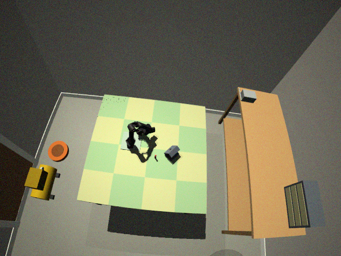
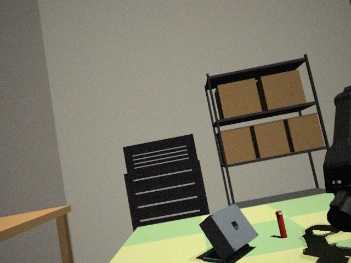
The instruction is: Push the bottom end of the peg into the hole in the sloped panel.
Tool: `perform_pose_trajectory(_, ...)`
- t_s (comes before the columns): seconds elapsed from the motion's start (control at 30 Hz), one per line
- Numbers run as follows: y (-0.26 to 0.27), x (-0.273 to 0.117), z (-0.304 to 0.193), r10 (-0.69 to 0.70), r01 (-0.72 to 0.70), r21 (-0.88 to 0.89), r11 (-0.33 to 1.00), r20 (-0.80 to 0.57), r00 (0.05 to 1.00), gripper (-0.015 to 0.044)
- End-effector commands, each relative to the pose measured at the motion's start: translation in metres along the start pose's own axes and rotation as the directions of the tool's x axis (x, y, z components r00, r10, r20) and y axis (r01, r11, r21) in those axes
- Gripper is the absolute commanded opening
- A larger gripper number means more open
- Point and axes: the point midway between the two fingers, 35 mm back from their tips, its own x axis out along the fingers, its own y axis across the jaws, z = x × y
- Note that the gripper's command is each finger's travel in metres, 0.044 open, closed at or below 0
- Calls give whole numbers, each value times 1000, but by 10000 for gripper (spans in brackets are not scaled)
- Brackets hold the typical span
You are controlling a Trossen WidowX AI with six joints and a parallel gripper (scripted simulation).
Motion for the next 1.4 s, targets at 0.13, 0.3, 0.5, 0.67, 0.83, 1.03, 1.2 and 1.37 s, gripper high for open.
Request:
perform_pose_trajectory(0.13, 9, -11, -5, 58, -57, -2, 998, 1, 998, 440)
perform_pose_trajectory(0.3, 22, -29, -11, 141, -141, -2, 990, 2, 990, 440)
perform_pose_trajectory(0.5, 37, -53, -16, 241, -241, 6, 971, 6, 971, 440)
perform_pose_trajectory(0.67, 48, -75, -18, 323, -323, 17, 946, 12, 946, 440)
perform_pose_trajectory(0.83, 58, -98, -19, 403, -403, 33, 915, 20, 915, 440)
perform_pose_trajectory(1.03, 69, -128, -17, 495, -496, 59, 866, 36, 868, 440)
perform_pose_trajectory(1.2, 75, -154, -13, 568, -571, 85, 817, 56, 821, 440)
perform_pose_trajectory(1.37, 80, -181, -8, 635, -640, 114, 760, 81, 768, 440)
